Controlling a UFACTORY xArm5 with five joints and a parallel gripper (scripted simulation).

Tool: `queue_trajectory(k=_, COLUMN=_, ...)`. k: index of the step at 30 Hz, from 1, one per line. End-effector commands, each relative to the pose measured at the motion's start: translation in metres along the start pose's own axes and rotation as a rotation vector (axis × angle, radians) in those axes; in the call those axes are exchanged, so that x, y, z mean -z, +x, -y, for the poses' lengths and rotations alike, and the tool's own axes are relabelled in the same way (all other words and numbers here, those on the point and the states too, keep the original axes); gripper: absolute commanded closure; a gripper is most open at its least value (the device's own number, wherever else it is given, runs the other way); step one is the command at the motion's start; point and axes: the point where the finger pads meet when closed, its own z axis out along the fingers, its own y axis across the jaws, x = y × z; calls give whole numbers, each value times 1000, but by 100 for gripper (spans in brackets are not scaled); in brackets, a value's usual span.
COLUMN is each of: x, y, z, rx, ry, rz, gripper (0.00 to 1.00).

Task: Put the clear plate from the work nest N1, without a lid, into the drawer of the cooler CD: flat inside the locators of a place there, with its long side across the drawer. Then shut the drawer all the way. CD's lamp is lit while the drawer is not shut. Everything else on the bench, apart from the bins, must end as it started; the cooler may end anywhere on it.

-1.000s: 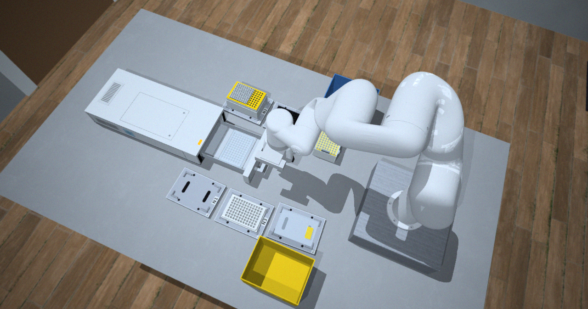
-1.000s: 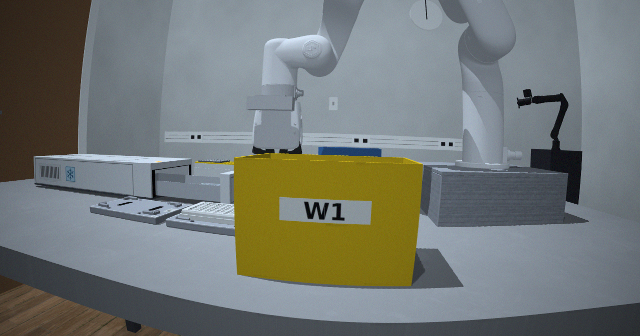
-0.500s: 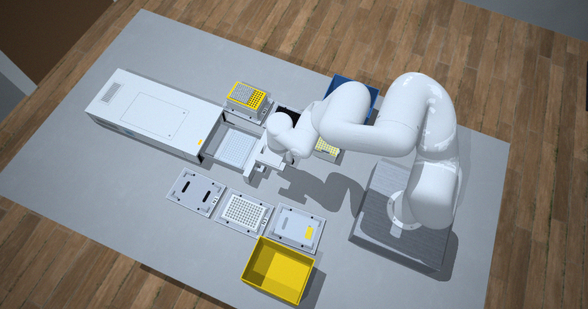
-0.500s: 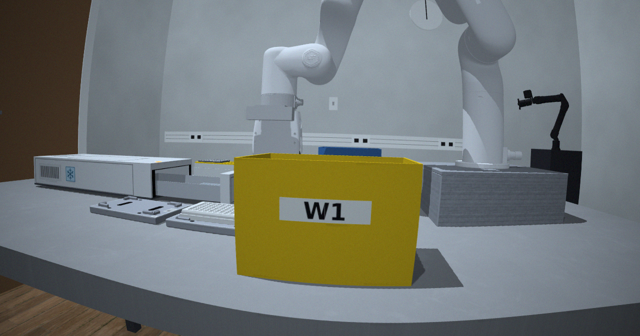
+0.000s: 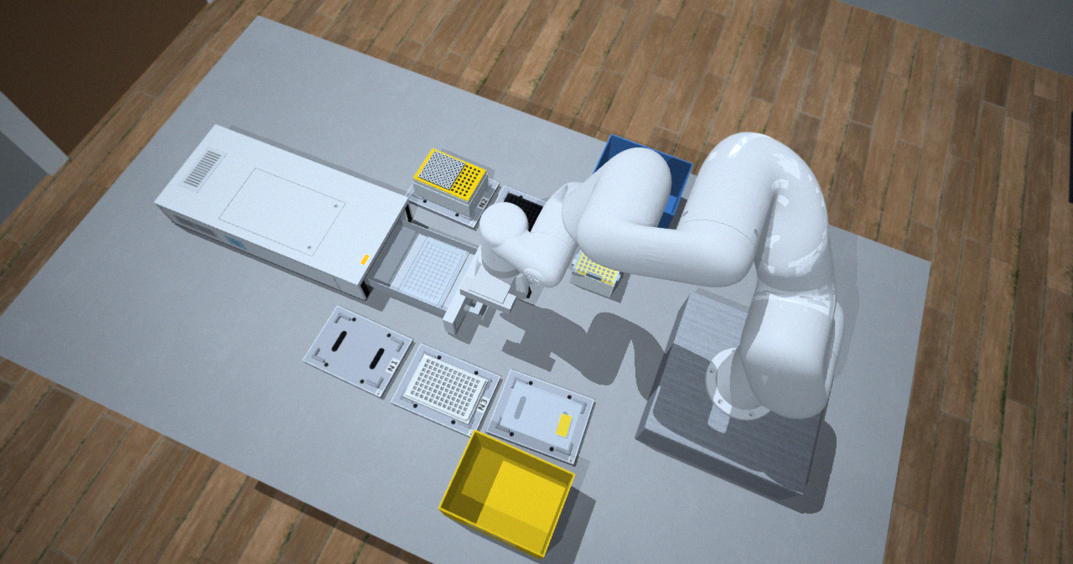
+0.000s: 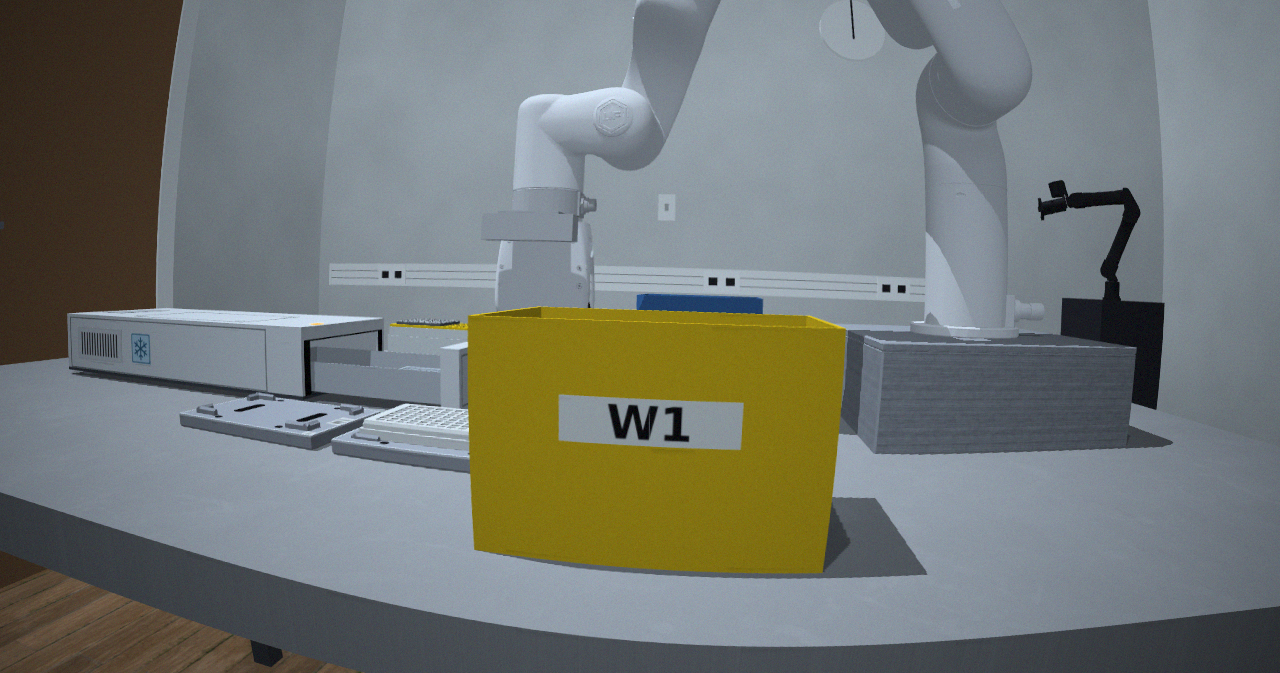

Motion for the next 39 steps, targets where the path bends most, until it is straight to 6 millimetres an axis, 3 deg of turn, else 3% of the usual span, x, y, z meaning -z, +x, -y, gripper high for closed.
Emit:
queue_trajectory(k=1, x=1, y=0, z=-8, rx=0, ry=-4, rz=-2, gripper=100)
queue_trajectory(k=39, x=2, y=0, z=-59, rx=0, ry=-4, rz=-2, gripper=100)
